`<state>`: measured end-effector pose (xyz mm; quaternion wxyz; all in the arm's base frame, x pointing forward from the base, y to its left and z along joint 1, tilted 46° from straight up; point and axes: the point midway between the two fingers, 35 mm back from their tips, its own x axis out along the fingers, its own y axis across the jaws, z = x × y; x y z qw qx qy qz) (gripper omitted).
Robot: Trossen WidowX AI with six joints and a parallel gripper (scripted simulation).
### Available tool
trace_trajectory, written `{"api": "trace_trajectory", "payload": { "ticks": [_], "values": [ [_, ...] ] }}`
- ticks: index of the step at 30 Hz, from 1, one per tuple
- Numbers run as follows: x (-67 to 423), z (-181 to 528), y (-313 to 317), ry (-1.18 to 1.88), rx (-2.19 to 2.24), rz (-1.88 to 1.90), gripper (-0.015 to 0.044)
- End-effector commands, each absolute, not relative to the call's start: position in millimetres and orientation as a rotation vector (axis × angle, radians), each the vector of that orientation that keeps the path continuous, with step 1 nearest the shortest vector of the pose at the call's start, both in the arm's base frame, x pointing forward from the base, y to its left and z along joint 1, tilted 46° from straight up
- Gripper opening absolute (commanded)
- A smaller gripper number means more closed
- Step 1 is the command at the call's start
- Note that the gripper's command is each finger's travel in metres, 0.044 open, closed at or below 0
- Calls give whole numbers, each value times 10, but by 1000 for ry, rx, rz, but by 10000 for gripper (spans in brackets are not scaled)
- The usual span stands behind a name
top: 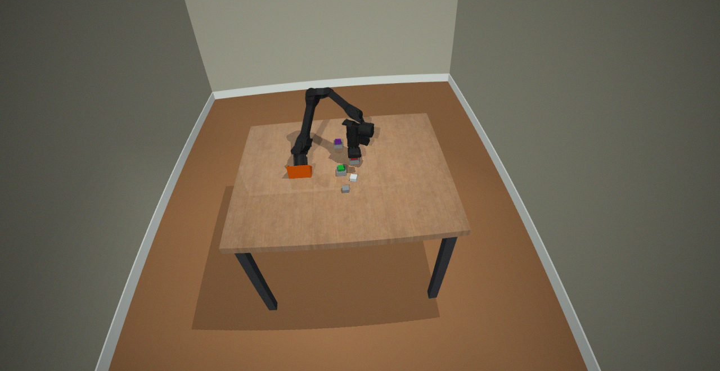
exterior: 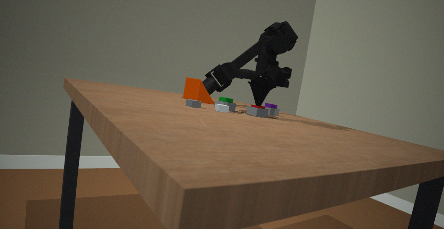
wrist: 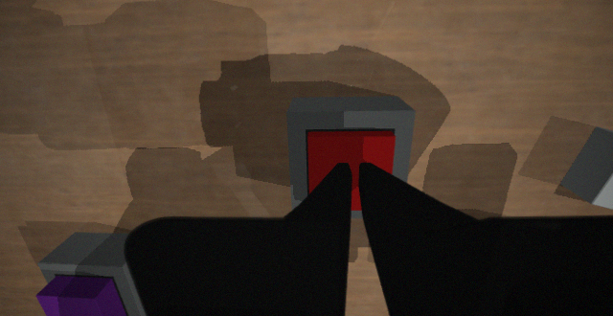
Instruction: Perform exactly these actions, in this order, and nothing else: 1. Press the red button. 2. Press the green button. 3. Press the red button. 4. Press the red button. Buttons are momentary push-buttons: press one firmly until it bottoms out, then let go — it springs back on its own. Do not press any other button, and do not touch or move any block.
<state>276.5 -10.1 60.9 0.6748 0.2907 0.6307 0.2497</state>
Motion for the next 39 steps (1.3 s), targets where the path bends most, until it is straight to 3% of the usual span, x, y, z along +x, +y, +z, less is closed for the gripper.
{"api": "trace_trajectory", "payload": {
  "ticks": [1,9,39],
  "values": [
    [2763,646,-139,1419,655,561,20],
    [2736,847,-328,1421,662,561,20],
    [2763,612,-87,1420,663,562,20]
  ]
}}
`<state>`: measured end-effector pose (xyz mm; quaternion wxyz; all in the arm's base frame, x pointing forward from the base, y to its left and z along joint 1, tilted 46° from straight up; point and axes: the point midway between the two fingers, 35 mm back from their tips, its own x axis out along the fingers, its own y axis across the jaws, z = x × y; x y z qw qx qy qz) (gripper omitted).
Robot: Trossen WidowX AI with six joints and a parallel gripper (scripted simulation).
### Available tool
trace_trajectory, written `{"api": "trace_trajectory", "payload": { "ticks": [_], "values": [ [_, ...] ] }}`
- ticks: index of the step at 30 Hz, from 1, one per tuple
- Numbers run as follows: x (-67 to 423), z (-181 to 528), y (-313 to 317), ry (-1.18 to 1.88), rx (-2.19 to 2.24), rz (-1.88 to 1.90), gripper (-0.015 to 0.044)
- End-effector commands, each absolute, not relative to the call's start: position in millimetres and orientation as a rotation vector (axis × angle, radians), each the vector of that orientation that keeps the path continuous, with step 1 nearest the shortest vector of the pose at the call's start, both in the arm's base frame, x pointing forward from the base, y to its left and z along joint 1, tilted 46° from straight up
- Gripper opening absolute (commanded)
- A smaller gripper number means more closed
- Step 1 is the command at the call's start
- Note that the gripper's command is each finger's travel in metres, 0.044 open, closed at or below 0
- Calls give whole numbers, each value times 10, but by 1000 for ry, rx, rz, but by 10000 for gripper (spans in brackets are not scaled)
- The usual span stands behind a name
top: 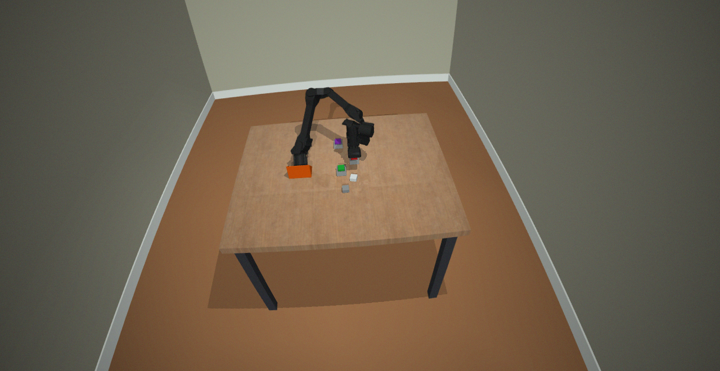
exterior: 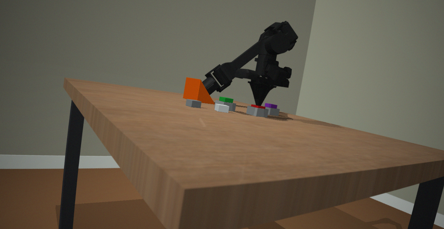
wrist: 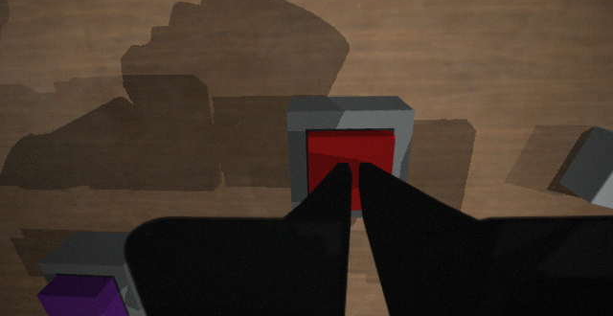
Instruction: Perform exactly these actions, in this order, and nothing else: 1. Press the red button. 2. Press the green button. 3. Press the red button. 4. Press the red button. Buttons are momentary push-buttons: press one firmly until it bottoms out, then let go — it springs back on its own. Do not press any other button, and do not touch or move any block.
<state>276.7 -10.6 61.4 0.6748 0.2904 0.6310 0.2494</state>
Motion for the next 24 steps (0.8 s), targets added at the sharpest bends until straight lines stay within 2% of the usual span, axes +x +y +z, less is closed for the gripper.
{"api": "trace_trajectory", "payload": {
  "ticks": [1,11,18,20,24],
  "values": [
    [2763,612,-87,1420,663,562,20],
    [2763,612,-87,1420,663,562,20],
    [2736,847,-328,1421,662,561,20],
    [2743,961,-291,1418,668,550,72],
    [2679,1622,-30,1391,706,495,178]
  ]
}}
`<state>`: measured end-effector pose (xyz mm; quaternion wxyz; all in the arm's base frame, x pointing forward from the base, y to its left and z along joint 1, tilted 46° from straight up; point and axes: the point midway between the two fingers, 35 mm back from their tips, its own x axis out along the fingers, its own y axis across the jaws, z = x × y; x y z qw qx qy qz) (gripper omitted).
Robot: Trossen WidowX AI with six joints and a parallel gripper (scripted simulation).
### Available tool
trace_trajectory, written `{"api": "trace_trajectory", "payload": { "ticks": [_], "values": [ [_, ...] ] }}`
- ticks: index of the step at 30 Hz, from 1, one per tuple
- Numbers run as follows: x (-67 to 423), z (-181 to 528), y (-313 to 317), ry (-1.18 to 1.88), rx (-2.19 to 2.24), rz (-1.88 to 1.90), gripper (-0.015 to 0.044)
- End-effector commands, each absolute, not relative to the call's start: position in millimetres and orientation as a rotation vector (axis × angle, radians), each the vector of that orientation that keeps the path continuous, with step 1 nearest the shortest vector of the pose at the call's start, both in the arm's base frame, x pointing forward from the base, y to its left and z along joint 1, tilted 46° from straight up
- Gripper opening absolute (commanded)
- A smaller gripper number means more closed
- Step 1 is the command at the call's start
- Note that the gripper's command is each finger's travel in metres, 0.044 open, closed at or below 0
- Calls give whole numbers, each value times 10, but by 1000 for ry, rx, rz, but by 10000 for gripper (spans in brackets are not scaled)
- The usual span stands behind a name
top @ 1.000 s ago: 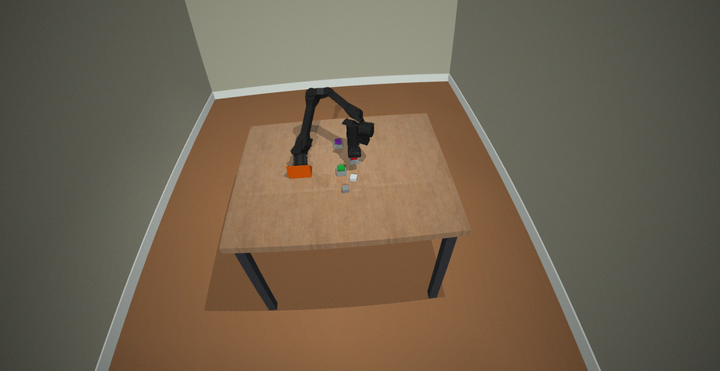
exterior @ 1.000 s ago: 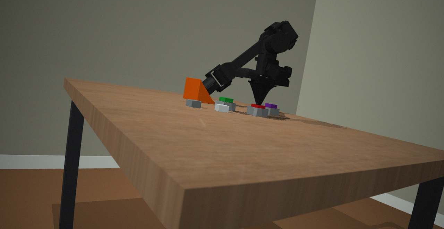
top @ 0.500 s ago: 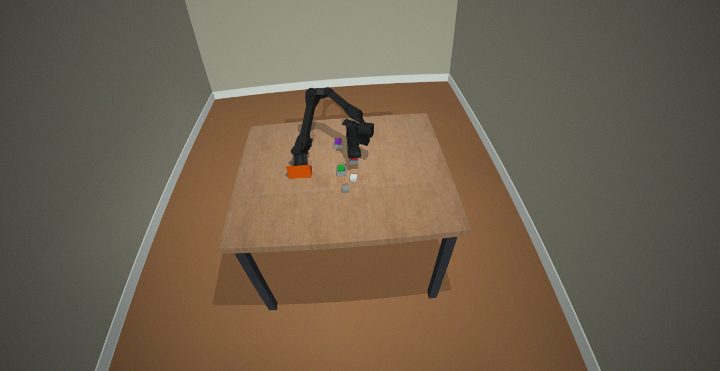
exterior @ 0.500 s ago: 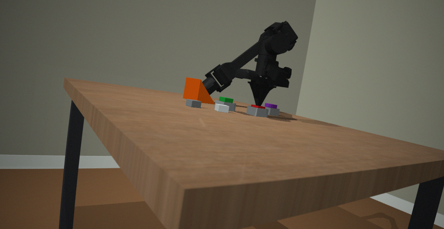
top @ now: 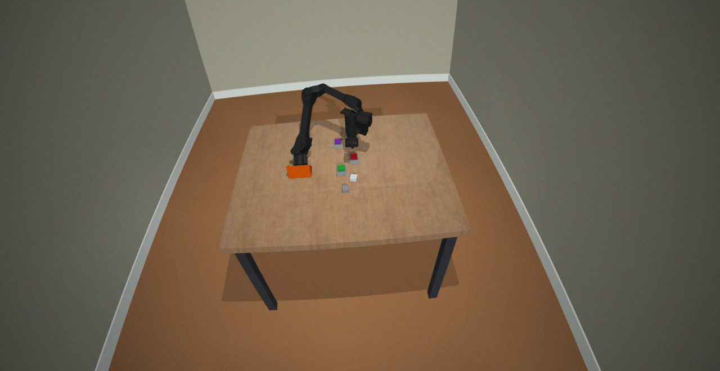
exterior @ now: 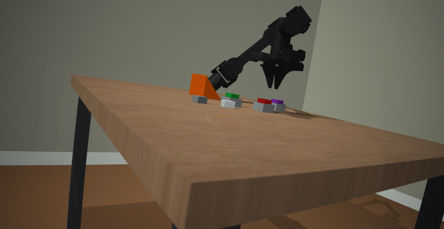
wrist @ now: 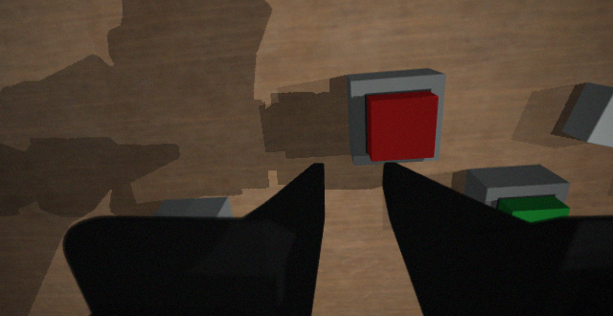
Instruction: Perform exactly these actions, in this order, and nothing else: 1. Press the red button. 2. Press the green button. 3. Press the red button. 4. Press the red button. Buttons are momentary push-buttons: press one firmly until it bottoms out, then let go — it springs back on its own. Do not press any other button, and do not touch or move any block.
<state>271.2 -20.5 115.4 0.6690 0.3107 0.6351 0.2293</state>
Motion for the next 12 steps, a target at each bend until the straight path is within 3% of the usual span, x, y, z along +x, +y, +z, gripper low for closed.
{"api": "trace_trajectory", "payload": {
  "ticks": [1,8,12],
  "values": [
    [2633,1790,47,1384,718,484,204],
    [2375,2342,329,1356,764,452,387],
    [2375,2342,329,1356,764,452,400]
  ]
}}
